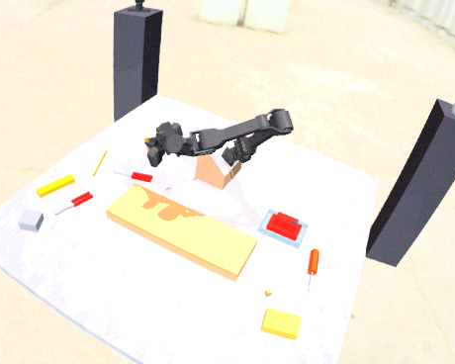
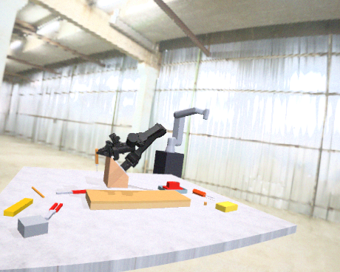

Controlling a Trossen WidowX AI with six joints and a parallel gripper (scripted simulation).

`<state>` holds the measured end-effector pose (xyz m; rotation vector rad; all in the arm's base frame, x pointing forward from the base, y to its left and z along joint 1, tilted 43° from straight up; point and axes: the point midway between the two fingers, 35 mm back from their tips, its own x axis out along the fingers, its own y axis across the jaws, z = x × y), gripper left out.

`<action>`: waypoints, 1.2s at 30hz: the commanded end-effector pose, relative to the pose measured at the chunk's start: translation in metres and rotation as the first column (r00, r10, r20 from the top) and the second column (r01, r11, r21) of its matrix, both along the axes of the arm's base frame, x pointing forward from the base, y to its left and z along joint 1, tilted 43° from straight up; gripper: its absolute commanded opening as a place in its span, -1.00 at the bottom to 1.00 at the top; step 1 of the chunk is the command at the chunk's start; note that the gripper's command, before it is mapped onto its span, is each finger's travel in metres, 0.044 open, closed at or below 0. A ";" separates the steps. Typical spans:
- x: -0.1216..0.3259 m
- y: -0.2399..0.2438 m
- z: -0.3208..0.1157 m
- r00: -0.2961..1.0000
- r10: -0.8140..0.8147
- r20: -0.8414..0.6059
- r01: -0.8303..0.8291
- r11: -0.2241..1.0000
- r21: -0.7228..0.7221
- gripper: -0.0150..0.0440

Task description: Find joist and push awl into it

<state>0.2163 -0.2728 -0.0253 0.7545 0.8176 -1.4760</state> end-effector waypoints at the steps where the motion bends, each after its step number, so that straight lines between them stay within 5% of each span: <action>1: 0.019 0.003 0.009 1.000 -0.030 0.010 0.030 0.999 -0.023 -0.49; 24: 0.125 0.081 0.060 0.987 -0.127 0.099 0.142 0.977 -0.156 -0.49; 36: 0.128 0.087 0.058 0.986 -0.129 0.104 0.144 0.976 -0.161 -0.49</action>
